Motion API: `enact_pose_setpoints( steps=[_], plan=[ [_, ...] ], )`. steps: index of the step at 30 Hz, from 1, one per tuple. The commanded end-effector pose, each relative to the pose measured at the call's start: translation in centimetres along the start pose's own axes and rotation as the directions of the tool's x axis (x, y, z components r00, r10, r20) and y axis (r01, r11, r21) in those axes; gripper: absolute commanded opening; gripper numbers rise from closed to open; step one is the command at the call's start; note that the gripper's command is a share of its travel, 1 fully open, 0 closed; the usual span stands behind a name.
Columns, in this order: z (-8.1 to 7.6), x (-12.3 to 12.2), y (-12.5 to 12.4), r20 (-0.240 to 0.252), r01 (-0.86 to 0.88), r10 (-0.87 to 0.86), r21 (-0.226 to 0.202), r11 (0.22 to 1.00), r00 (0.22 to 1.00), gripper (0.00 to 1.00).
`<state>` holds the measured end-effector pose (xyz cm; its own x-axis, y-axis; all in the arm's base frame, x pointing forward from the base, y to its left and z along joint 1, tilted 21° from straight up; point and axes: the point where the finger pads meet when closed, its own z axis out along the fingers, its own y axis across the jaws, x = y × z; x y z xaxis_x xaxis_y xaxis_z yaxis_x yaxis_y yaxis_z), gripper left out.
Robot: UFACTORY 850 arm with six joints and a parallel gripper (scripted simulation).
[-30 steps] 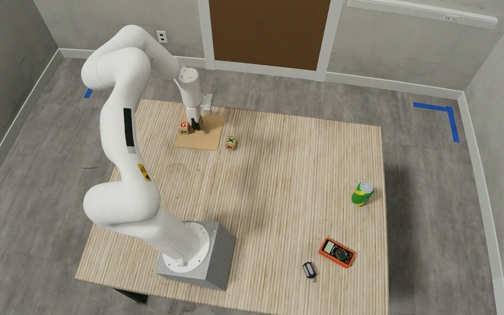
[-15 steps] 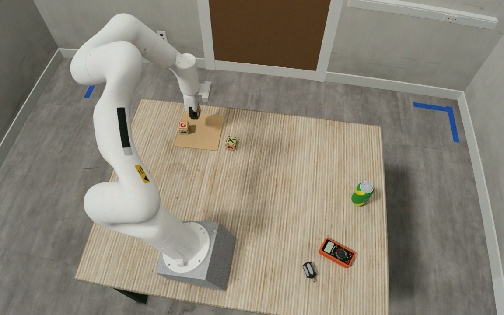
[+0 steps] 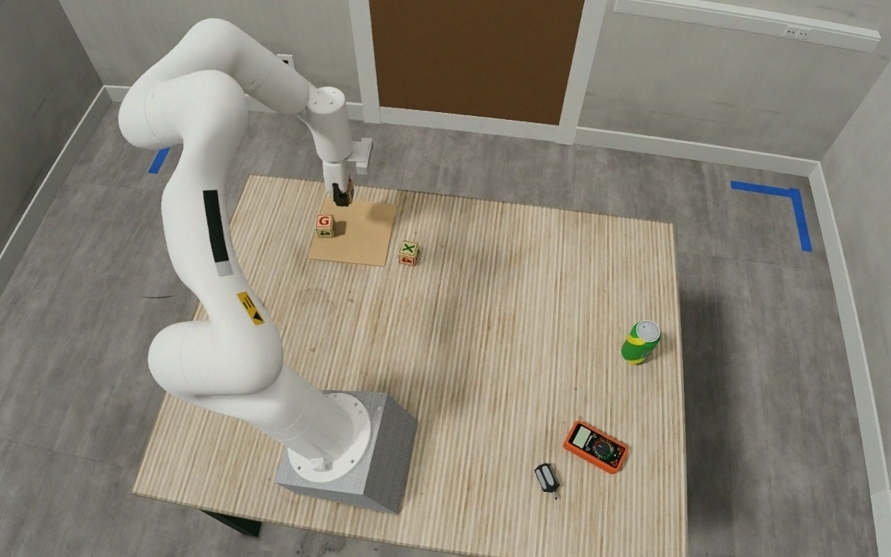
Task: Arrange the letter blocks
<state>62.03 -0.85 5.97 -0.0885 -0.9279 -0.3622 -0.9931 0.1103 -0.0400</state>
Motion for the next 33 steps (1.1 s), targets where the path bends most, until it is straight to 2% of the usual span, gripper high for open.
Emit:
enact_pose_setpoints(
  steps=[1, 3, 8, 25, 28, 33],
  plan=[
    [-0.1, 0.3, 0.5, 0.0, 0.018, -0.018, 0.002, 1.0, 1.0, 0.44],
    [-0.1, 0.3, 0.5, 0.0, 0.018, -0.018, 0.002, 1.0, 1.0, 0.44],
    [-0.2, 1.5, 2.7, -0.002, 0.088, -0.088, 0.0, 0.996, 0.996, 0.44],
    [-0.1, 1.5, 2.7, -0.002, 0.089, -0.089, 0.001, 0.996, 0.996, 0.44],
    [0.3, 1.5, 2.8, 0.0, 0.089, -0.089, 0.002, 0.996, 0.996, 0.44],
    [2.1, 1.5, 2.8, 0.0, 0.089, -0.089, 0.002, 0.996, 0.996, 0.44]
  ],
)
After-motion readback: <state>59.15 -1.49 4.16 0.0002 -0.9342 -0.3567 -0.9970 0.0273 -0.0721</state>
